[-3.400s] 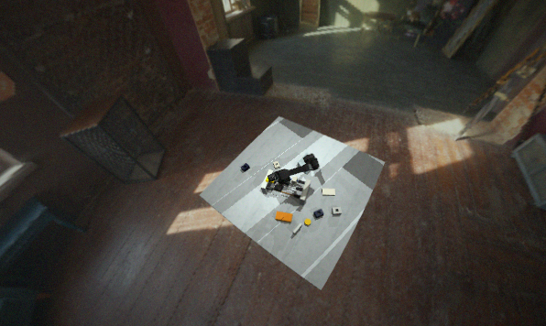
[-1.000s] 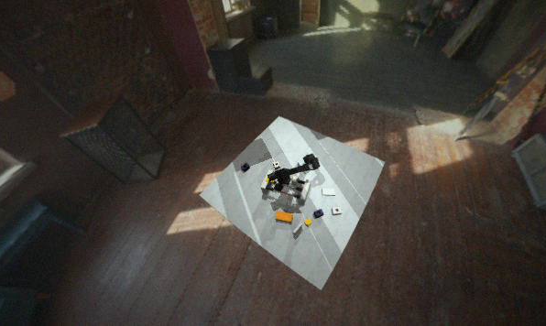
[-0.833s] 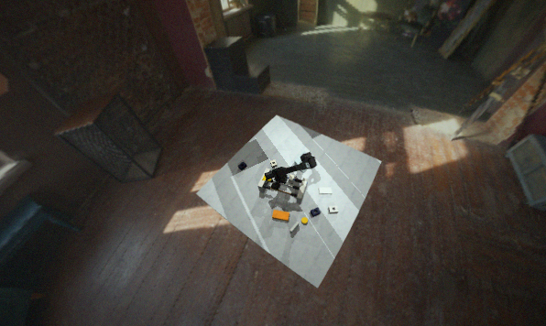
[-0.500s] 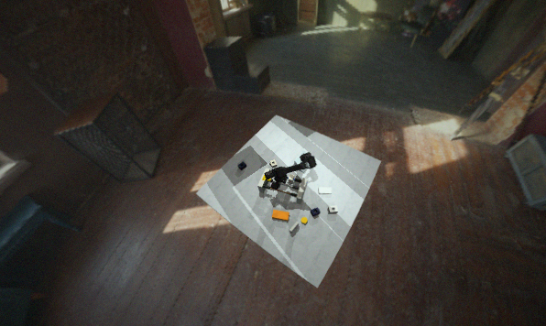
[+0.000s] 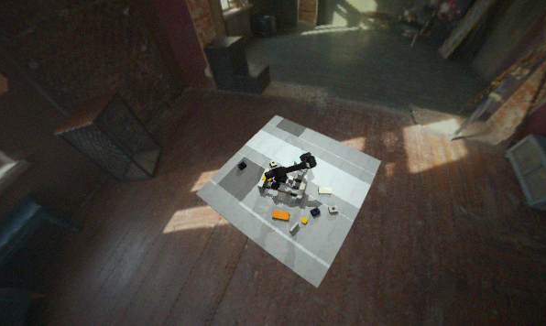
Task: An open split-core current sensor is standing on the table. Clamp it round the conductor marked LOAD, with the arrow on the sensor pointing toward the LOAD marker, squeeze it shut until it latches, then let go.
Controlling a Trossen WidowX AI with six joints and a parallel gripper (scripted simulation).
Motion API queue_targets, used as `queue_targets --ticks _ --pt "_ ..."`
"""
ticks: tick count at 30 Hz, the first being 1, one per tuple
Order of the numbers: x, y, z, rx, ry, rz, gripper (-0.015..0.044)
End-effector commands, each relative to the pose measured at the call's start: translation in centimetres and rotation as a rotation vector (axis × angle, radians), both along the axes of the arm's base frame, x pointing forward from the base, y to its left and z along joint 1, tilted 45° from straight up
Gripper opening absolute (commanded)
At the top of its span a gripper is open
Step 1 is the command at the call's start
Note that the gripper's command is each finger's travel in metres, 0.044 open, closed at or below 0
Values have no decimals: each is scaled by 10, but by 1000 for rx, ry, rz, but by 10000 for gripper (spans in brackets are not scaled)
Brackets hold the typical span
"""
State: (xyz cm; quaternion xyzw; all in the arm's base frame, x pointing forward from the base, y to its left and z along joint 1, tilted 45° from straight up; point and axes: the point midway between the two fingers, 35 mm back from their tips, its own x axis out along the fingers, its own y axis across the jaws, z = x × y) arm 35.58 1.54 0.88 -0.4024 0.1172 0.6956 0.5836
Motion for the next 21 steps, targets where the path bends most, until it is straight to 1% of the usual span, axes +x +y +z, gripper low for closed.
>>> queue_targets --ticks 1,4,5,21 --pt "0 0 0 0 1 0 184" --pt "0 0 0 0 1 0 262" --pt "0 0 0 0 1 0 269" --pt "0 0 0 0 1 0 269"
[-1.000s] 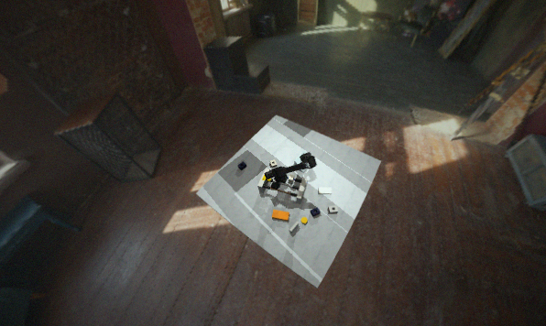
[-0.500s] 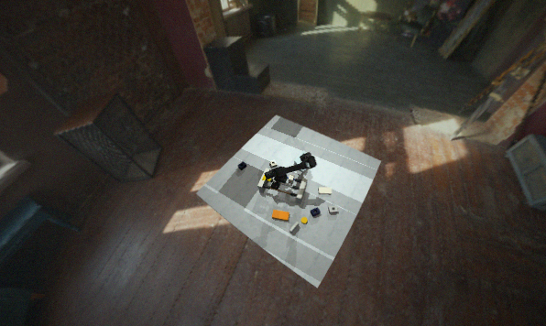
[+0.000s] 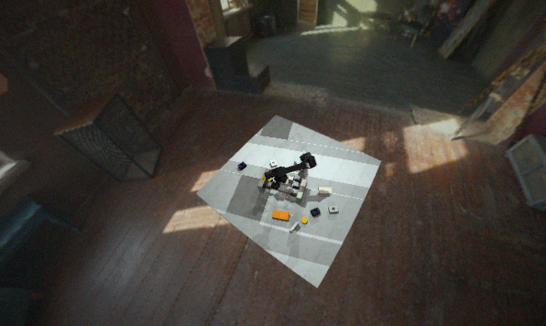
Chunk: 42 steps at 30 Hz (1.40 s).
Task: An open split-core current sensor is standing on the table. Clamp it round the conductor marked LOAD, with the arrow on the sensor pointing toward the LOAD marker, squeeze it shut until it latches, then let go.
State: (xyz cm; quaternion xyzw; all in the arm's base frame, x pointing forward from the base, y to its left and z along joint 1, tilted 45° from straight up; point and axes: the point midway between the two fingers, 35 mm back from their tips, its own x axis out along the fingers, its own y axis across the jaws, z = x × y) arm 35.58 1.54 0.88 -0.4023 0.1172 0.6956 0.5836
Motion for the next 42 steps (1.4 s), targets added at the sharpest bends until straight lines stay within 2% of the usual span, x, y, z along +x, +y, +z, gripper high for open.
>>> queue_targets --ticks 1,16,23,32,38,42 --pt "0 0 0 0 1 0 269" --pt "0 0 0 0 1 0 269" --pt "0 0 0 0 1 0 440" --pt "0 -2 2 3 -2 -3 440" --pt "-17 -76 61 71 -104 -109 440" --pt "-21 -84 68 78 -119 -123 440"
